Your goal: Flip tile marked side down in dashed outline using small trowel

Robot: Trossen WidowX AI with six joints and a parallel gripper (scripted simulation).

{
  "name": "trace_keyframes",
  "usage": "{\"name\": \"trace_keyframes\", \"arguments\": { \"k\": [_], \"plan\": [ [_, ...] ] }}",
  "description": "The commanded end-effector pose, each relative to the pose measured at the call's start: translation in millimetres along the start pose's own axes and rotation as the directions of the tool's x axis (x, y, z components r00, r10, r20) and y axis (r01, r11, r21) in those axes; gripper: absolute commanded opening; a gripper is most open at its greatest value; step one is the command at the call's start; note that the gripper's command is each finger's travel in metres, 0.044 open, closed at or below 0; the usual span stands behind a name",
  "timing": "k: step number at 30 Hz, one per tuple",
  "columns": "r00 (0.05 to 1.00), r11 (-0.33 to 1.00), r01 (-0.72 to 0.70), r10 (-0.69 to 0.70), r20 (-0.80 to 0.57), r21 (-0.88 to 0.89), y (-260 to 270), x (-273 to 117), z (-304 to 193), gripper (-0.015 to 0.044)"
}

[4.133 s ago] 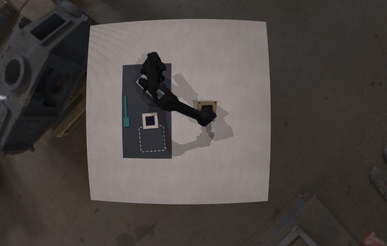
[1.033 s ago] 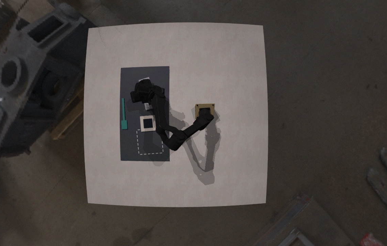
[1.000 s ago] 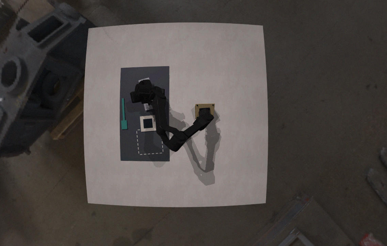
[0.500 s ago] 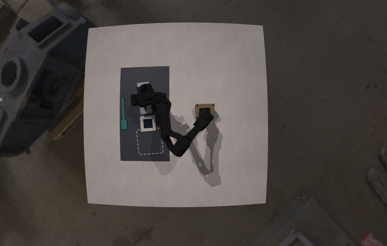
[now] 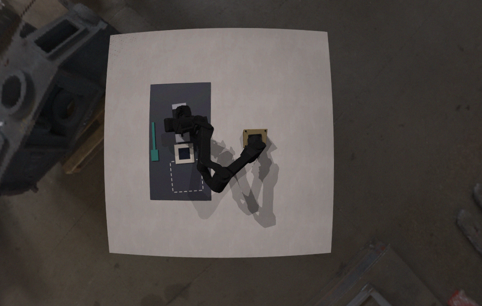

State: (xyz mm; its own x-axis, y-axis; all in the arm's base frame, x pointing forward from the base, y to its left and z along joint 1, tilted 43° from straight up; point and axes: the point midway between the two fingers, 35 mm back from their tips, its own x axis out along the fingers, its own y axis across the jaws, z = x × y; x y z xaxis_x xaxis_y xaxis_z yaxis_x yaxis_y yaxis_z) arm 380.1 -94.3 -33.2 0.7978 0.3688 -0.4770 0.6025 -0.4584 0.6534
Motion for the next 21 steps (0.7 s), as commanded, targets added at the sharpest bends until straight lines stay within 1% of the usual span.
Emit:
{"name": "trace_keyframes", "arguments": {
  "k": [1, 9, 21],
  "plan": [
    [1.000, 1.000, -0.008, 0.008, 0.006, -0.002, -3, 3, 0, 0.0000],
    [1.000, 1.000, -0.008, 0.008, 0.006, -0.002, -8, 8, -2, 0.0000],
    [1.000, 1.000, -0.006, 0.006, 0.006, -0.001, -5, 8, -21, 0.0000]
  ]
}}
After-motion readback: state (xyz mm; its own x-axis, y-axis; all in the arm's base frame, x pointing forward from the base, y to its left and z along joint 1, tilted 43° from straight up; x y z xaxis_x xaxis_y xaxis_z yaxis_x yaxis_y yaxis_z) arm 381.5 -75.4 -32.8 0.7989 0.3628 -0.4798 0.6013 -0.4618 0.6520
